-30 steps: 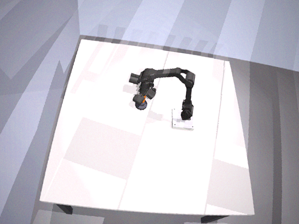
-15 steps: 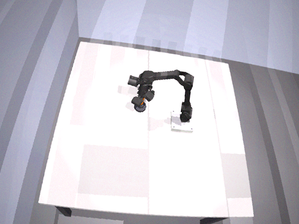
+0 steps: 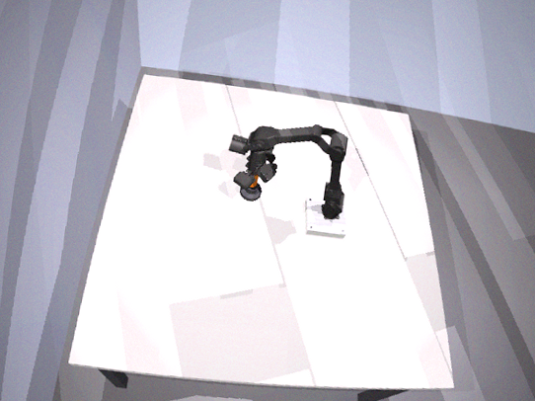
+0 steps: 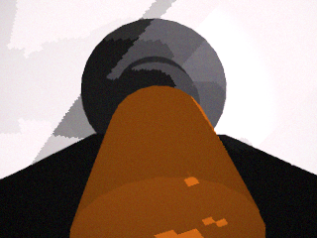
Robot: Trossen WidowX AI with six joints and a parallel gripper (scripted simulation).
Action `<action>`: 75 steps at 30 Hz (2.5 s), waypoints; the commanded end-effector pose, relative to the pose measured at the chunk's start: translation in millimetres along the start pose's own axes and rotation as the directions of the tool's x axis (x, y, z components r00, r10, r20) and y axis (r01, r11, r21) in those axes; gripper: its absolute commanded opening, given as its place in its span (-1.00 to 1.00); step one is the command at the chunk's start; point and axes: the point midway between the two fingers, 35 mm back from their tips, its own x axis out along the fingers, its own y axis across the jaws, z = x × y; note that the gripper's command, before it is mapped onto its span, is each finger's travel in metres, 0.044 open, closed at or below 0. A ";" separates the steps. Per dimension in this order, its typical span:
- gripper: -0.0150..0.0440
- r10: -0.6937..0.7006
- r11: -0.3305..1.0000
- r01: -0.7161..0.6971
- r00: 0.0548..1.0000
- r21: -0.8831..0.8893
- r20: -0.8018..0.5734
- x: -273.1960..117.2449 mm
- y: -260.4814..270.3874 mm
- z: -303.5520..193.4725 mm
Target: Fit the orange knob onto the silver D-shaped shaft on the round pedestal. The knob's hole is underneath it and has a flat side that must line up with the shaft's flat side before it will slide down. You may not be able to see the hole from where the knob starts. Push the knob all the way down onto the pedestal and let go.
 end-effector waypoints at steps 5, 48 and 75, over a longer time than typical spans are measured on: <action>-0.49 0.002 0.895 0.000 1.000 0.446 -0.005 -0.6 1.4 1.9; -0.49 0.002 -0.997 0.002 1.000 -0.079 -0.006 -3.0 -0.8 -2.0; -0.49 0.002 -0.997 0.002 1.000 -0.079 -0.005 1.5 1.3 1.1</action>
